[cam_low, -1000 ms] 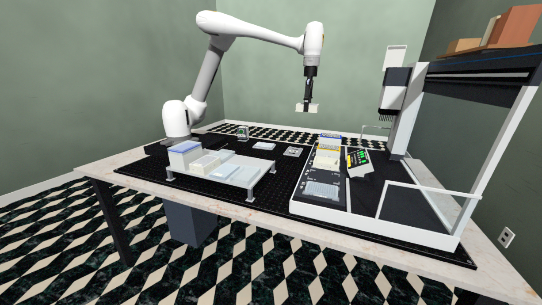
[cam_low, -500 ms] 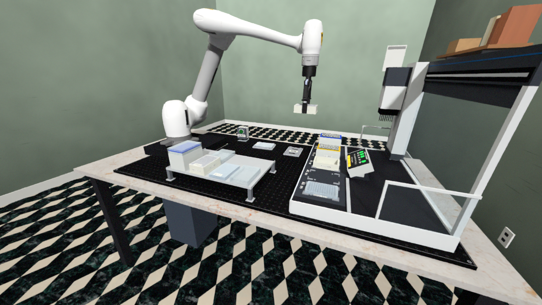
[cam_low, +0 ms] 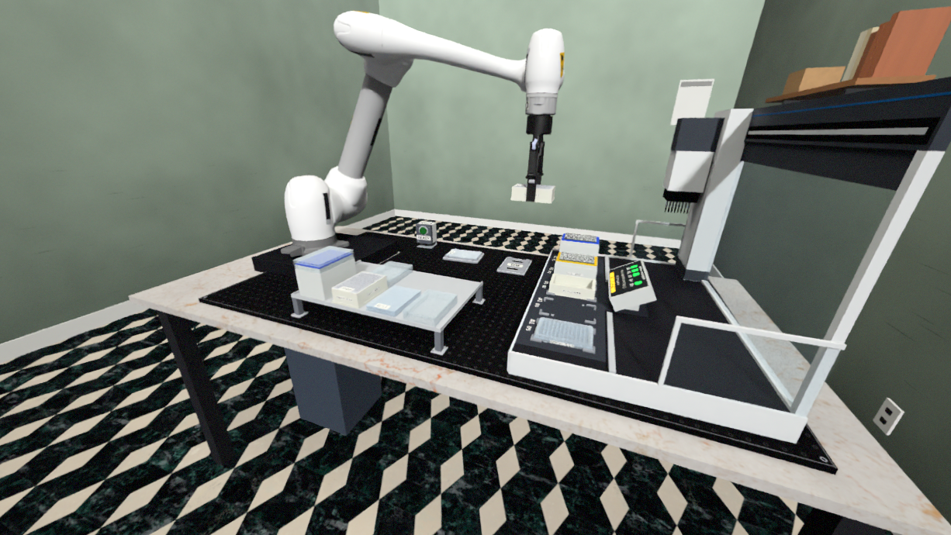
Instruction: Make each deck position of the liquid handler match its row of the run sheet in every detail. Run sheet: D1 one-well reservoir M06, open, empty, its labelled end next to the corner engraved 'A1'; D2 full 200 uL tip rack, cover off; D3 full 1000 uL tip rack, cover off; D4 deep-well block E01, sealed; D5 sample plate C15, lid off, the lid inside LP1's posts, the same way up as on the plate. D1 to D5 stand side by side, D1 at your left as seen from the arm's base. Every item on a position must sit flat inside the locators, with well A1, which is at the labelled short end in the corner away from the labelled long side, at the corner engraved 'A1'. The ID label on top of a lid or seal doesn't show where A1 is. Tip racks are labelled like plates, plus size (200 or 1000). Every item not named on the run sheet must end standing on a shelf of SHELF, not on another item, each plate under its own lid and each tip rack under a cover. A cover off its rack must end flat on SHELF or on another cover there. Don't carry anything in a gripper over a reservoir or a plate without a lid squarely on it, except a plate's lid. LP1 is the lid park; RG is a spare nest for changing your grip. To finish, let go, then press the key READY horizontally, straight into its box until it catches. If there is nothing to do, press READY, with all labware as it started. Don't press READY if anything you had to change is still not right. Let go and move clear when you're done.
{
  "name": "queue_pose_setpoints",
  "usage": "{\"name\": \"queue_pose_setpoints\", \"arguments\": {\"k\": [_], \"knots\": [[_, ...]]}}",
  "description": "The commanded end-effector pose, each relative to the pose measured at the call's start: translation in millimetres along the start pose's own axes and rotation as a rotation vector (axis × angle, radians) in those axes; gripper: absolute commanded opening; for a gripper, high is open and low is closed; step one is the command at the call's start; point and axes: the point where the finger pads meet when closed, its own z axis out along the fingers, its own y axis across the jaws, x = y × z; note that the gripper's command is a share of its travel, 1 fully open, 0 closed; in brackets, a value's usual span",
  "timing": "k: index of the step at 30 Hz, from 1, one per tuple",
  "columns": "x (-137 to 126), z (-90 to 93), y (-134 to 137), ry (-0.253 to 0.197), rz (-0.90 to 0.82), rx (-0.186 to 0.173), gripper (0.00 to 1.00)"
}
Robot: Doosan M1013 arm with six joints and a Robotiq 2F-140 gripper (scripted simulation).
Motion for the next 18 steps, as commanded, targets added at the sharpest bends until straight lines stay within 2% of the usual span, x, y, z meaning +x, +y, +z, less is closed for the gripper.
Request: {"name": "queue_pose_setpoints", "arguments": {"k": [1,18], "knots": [[-0.2,-1.2,14.6,0.002,0.0,0.001,0.1],[-2.2,-1.2,85.2,0.002,0.0,0.0,0.1]]}}
